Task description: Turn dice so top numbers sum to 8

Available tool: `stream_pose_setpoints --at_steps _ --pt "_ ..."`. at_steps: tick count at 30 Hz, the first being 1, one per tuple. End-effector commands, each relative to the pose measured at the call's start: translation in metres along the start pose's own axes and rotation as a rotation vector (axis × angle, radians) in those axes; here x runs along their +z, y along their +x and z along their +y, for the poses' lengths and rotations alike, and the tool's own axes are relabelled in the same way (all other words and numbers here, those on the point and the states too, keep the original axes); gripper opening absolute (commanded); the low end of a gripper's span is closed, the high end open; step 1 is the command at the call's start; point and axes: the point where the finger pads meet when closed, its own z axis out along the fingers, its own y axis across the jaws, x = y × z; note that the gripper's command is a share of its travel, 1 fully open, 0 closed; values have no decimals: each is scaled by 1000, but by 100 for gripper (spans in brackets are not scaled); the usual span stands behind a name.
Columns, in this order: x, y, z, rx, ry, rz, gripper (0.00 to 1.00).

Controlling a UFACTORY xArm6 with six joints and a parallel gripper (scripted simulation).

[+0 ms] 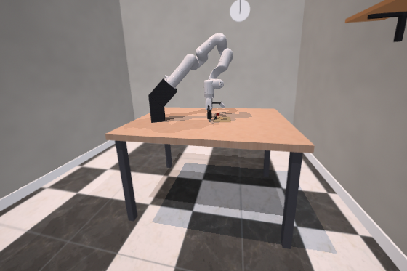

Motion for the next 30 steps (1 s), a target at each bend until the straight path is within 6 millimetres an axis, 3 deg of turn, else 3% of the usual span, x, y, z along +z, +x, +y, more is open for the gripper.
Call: stream_pose_setpoints --at_steps 1,13,30 --pt "3 0 0 0 -1 1 36" --pt "18 0 0 0 -1 1 36" --pt "20 0 0 0 -1 1 36"
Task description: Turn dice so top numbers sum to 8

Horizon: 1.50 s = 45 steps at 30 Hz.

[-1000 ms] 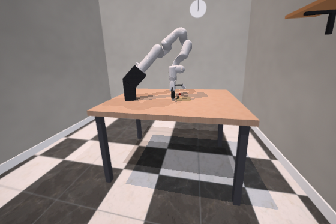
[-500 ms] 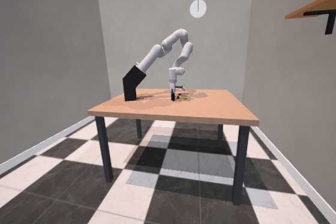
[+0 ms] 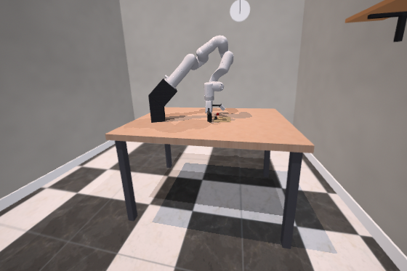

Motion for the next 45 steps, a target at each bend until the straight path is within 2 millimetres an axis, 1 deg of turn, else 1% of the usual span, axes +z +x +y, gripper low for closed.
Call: stream_pose_setpoints --at_steps 1,25,26,45 --pt "0 0 0 0 -1 1 36" --pt "0 0 0 0 -1 1 36" --pt "0 0 0 0 -1 1 15" --pt "0 0 0 0 -1 1 15"
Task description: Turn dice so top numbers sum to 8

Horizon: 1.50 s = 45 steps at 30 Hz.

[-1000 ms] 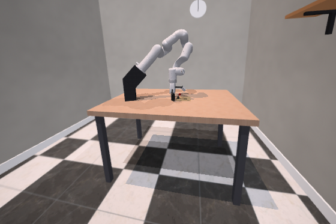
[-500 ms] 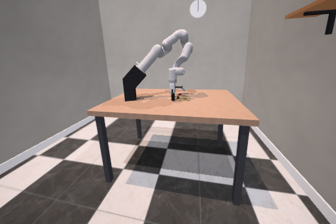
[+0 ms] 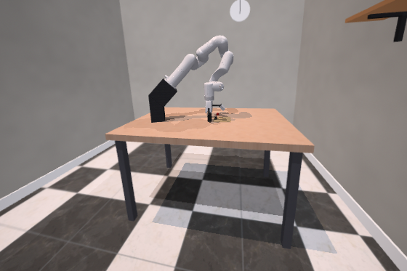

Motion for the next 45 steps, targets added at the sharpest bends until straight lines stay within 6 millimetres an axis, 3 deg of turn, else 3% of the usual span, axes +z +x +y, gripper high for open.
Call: stream_pose_setpoints --at_steps 1,18,23,25,34,45 --pt "0 0 0 0 -1 1 15" --pt "-4 0 0 0 -1 1 15" --pt "-31 0 0 0 -1 1 15" --pt "-31 0 0 0 -1 1 15" --pt "-92 0 0 0 -1 1 15" --pt "-100 0 0 0 -1 1 15"
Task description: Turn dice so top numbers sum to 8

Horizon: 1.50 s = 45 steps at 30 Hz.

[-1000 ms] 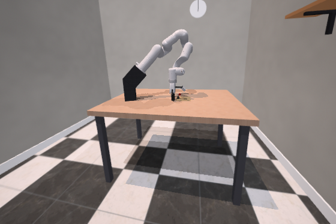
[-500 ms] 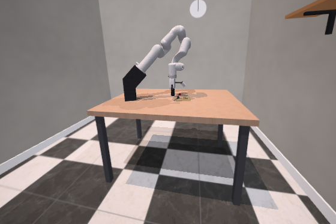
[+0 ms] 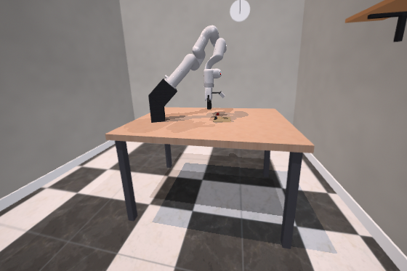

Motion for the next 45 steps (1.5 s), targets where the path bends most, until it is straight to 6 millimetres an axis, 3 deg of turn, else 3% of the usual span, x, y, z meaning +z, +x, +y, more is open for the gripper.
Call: stream_pose_setpoints --at_steps 1,6,11,14,16,18,35,45 --pt "-1 1 0 0 0 0 15" --pt "0 8 -3 3 3 -5 15" --pt "-1 66 -31 26 4 -14 15" --pt "-1 66 -31 26 4 -14 15" --pt "-3 87 -43 34 1 -5 15" --pt "-4 96 -48 38 0 0 15" --pt "-2 96 -48 38 0 0 15" --pt "22 97 -48 38 0 0 15"
